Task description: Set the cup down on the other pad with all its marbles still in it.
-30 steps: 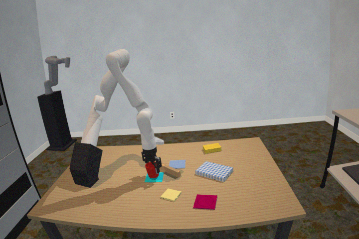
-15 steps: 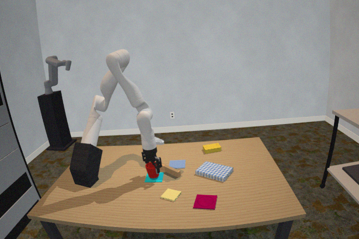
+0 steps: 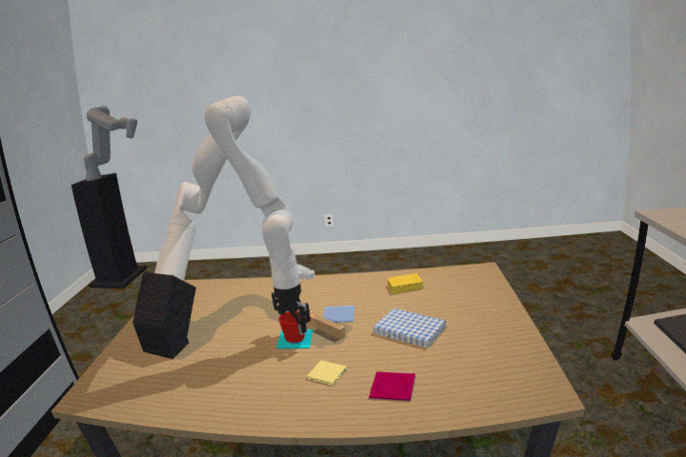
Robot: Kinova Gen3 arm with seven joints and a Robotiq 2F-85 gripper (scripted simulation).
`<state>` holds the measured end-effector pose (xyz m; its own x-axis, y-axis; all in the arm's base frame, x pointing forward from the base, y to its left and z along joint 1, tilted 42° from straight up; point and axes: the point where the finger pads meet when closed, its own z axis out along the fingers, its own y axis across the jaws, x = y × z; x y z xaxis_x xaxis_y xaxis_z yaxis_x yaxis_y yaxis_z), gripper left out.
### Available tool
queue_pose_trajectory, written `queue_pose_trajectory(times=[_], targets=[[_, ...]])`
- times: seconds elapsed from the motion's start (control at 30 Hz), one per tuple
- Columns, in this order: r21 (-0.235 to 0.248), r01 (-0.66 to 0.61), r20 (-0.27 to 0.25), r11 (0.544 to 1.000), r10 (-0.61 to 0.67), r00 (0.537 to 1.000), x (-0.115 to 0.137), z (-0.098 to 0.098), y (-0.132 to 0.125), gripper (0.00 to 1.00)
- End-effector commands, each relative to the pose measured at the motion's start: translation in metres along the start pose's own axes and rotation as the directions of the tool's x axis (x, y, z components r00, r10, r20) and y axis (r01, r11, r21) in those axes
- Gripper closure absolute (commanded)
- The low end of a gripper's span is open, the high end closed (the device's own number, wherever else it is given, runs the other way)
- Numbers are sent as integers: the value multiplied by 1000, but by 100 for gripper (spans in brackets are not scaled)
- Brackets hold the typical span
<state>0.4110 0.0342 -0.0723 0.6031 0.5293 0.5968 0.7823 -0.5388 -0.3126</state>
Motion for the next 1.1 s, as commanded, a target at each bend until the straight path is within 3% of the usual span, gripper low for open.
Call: queue_pose_trajectory(times=[0.0,0.4,0.43,1.07], targets=[[-4,-4,0,1000,4,1000,0,2,3,17],[-3,-6,0,1000,6,1000,-1,3,3,17],[-3,-6,0,1000,6,1000,-1,3,3,0],[-3,-6,0,1000,6,1000,-1,3,3,0]])
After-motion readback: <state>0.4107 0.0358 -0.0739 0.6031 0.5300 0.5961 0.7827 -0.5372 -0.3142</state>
